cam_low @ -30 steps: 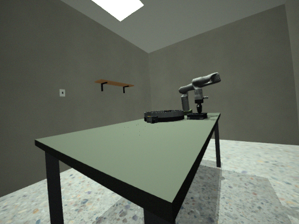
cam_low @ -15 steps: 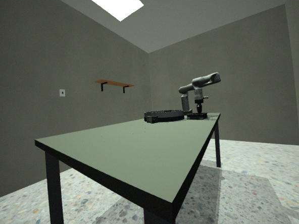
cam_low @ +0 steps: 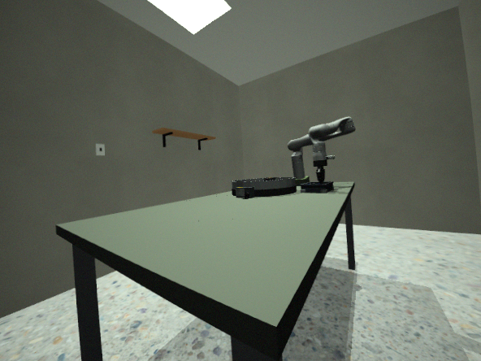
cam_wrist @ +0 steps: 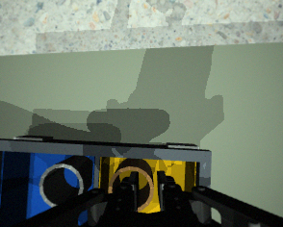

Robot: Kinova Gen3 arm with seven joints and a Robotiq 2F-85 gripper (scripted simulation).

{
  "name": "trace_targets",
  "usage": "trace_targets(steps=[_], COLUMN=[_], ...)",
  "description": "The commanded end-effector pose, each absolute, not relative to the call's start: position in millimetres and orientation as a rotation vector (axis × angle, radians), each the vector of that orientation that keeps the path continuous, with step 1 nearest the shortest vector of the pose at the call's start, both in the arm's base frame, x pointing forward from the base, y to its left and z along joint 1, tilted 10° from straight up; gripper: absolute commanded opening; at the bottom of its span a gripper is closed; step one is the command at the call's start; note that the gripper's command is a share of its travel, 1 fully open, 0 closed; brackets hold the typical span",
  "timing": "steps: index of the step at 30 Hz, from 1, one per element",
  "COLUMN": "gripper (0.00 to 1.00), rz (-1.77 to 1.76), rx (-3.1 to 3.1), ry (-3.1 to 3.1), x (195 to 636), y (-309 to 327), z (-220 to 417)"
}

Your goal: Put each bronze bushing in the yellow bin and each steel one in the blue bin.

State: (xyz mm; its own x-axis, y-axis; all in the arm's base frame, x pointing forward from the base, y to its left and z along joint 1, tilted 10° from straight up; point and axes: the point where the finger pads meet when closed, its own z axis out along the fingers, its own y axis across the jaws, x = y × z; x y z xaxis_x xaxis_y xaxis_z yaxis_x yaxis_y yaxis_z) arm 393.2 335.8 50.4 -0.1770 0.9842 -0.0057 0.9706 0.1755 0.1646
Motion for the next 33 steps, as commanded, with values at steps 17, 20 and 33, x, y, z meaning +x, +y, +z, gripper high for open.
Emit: trace_targets(steps=[17, 20, 33], gripper=[0.19, 0.19, 0.19], rz=[0.191, 0.191, 0.191], rx=[1.940, 1.940, 1.940], ry=[2.322, 2.322, 2.322], x=[391.1, 391.1, 390.4], y=[336.2, 336.2, 336.1], z=[58.2, 58.2, 62.3])
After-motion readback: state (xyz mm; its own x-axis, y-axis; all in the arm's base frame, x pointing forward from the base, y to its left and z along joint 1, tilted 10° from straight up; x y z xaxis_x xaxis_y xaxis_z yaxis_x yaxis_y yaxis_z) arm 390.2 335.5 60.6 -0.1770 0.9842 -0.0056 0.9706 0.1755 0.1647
